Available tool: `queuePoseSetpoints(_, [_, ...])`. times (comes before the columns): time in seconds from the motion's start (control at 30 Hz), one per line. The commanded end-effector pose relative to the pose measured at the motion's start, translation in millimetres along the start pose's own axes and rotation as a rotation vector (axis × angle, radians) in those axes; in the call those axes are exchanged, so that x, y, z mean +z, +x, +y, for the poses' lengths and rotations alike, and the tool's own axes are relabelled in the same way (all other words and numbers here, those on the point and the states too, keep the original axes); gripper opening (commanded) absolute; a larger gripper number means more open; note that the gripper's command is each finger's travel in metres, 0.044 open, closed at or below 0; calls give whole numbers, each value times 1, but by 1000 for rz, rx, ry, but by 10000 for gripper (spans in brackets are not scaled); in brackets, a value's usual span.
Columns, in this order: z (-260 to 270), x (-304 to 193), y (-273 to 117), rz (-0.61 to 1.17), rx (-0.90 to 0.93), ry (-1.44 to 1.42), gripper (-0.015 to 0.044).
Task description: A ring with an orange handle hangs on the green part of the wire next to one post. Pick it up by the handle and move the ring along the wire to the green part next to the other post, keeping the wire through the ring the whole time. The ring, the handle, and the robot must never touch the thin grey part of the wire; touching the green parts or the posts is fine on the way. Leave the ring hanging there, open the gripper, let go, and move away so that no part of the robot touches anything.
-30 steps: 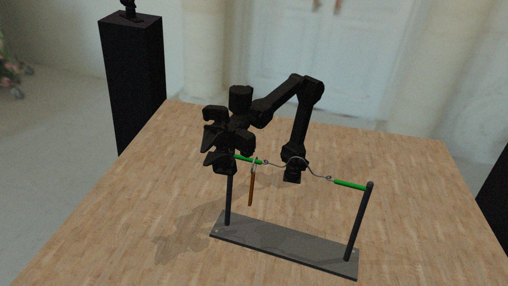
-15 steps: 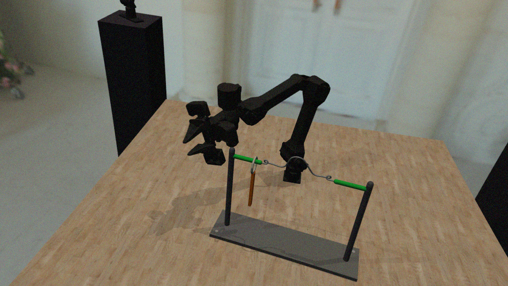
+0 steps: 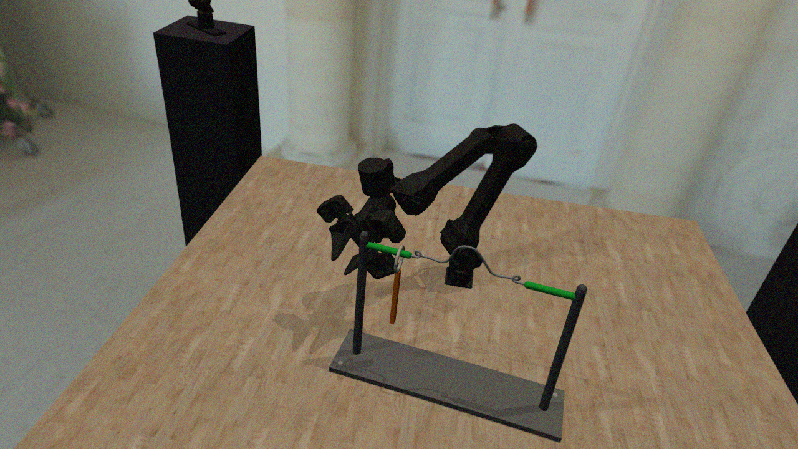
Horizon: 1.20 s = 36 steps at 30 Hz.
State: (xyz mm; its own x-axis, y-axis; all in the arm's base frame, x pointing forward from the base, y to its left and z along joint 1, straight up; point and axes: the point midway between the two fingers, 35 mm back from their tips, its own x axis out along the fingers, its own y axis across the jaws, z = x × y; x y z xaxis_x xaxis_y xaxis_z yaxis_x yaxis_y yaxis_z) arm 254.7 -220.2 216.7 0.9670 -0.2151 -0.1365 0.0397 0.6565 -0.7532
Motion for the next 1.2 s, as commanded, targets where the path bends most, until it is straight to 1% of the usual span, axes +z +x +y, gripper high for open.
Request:
queuePoseSetpoints(0.0, [36, -2, -18, -42, 53, 112, 160])
queuePoseSetpoints(0.4, [137, -7, -65, -143, 189, 450, 160])
queuePoseSetpoints(0.47, [148, -7, -71, -155, 201, 488, 160])
queuePoseSetpoints(0.67, [148, -6, -70, -148, 202, 504, 160])
queuePoseSetpoints(1.17, [123, 24, -34, -19, 118, 771, 160])
